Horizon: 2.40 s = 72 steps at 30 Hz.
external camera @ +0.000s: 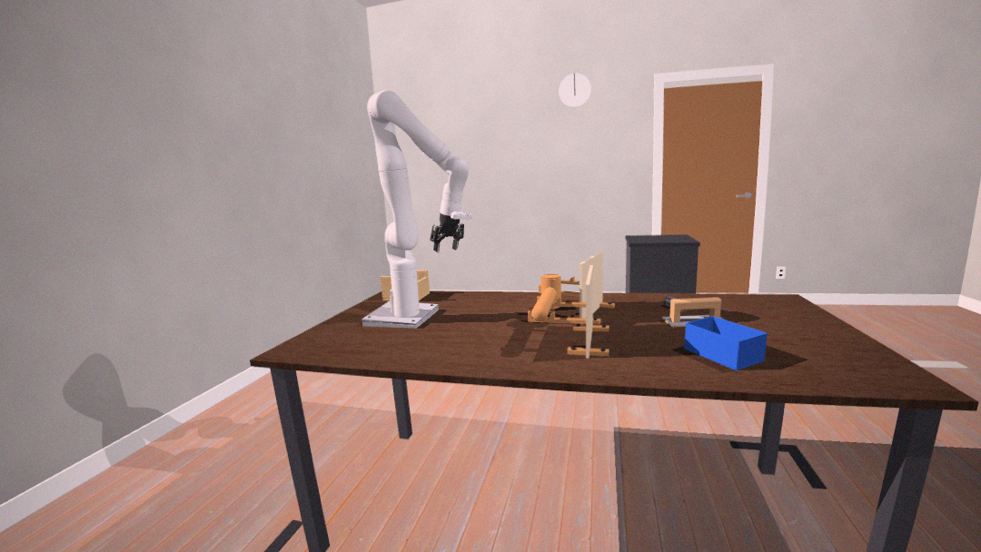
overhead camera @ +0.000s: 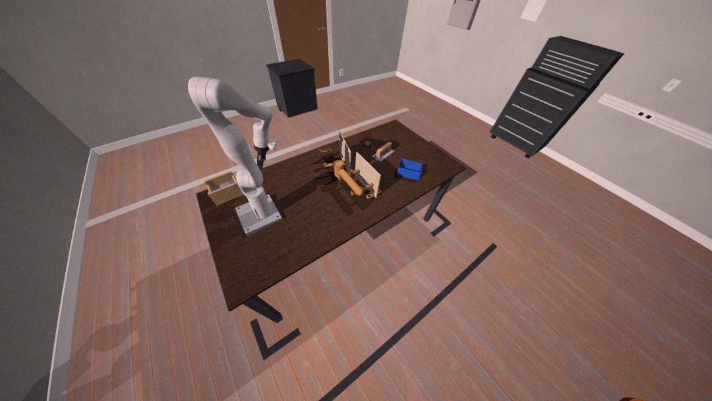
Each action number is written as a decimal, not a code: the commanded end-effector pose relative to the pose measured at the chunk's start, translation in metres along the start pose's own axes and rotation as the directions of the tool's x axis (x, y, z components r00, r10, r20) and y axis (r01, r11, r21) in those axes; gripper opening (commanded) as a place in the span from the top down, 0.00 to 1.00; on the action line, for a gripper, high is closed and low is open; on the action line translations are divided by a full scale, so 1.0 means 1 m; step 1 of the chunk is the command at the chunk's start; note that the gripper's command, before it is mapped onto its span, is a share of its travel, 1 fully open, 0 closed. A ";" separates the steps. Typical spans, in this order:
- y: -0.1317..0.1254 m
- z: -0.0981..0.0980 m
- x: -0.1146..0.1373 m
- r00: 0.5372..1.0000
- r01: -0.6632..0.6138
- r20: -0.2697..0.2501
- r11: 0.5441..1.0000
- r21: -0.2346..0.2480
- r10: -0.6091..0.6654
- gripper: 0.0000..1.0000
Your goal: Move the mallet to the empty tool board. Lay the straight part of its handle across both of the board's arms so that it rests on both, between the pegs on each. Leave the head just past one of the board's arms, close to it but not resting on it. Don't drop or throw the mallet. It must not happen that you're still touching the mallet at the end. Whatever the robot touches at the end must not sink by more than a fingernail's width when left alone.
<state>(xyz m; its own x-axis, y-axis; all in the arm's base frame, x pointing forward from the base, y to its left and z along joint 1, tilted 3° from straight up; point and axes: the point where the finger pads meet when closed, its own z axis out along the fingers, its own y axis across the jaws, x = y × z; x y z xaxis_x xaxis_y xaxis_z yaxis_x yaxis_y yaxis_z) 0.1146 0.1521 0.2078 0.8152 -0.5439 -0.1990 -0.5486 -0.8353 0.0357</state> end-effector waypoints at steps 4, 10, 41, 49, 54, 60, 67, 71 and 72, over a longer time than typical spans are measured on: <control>-0.002 -0.017 0.065 0.987 -0.160 -0.019 0.987 0.034 0.160 0.00; 0.000 -0.028 0.114 0.962 -0.270 -0.038 0.961 0.055 0.272 0.00; 0.010 -0.079 0.346 0.678 -0.711 -0.090 0.682 0.174 0.730 0.00; 0.012 -0.091 0.401 0.578 -0.786 -0.092 0.583 0.204 0.811 0.00; 0.014 -0.098 0.432 0.517 -0.822 -0.091 0.524 0.222 0.851 0.00; 0.015 -0.104 0.461 0.458 -0.852 -0.089 0.466 0.238 0.884 0.00; 0.015 -0.105 0.467 0.446 -0.858 -0.089 0.454 0.241 0.890 0.00; 0.015 -0.105 0.467 0.446 -0.858 -0.089 0.454 0.241 0.891 0.00; 0.015 -0.105 0.467 0.446 -0.858 -0.089 0.454 0.241 0.891 0.00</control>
<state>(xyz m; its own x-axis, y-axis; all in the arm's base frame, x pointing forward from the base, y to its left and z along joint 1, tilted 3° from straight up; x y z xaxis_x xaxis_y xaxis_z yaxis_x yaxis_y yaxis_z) 0.5061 -0.1214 0.2193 -0.1063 -0.9939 0.0287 -0.9932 0.1047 -0.0503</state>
